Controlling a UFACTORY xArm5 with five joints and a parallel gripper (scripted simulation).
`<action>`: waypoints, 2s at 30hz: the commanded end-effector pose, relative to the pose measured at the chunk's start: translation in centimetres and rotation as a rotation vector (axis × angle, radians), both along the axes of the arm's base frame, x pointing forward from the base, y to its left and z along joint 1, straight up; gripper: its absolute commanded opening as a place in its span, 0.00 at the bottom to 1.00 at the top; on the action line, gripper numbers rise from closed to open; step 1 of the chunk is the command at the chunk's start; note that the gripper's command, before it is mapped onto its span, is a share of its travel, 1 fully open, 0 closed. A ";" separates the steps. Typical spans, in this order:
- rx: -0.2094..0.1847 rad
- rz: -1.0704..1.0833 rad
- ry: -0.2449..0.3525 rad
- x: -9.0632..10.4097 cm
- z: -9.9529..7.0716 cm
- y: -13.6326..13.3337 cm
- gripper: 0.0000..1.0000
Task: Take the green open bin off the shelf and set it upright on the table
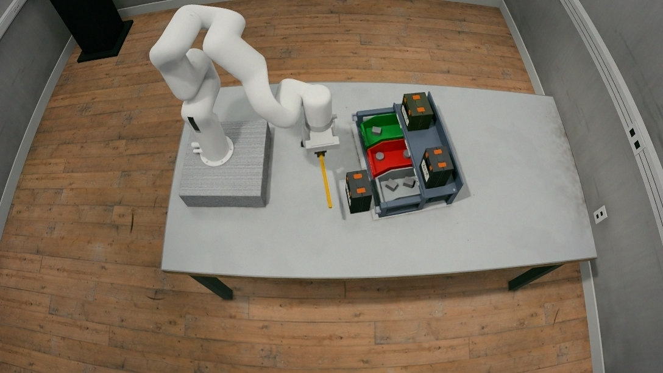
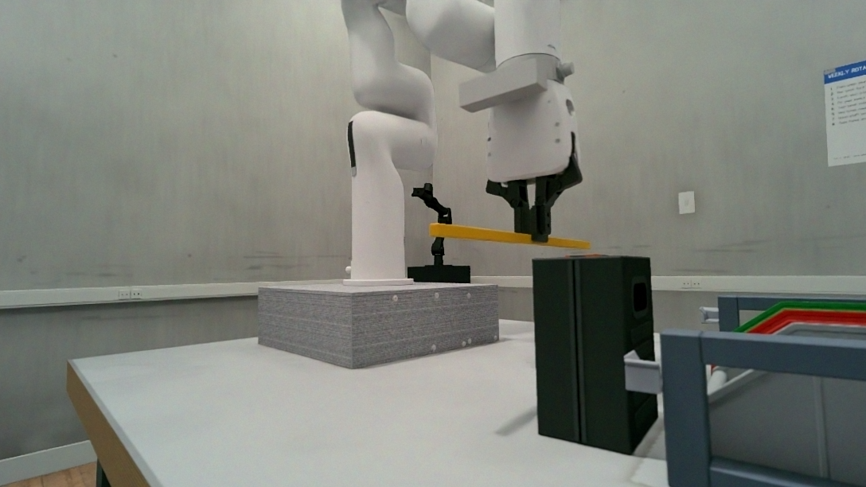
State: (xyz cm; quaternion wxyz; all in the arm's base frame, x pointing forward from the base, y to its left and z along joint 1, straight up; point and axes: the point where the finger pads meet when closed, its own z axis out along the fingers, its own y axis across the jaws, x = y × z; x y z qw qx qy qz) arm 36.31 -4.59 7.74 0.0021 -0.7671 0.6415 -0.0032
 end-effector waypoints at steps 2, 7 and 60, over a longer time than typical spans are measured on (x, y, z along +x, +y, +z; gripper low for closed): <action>0.002 0.000 -0.005 -1.1 0.2 -0.2 0.00; 0.002 0.000 -0.005 -2.1 0.1 -0.4 0.00; 0.002 0.000 -0.005 -7.5 -2.3 -1.4 0.00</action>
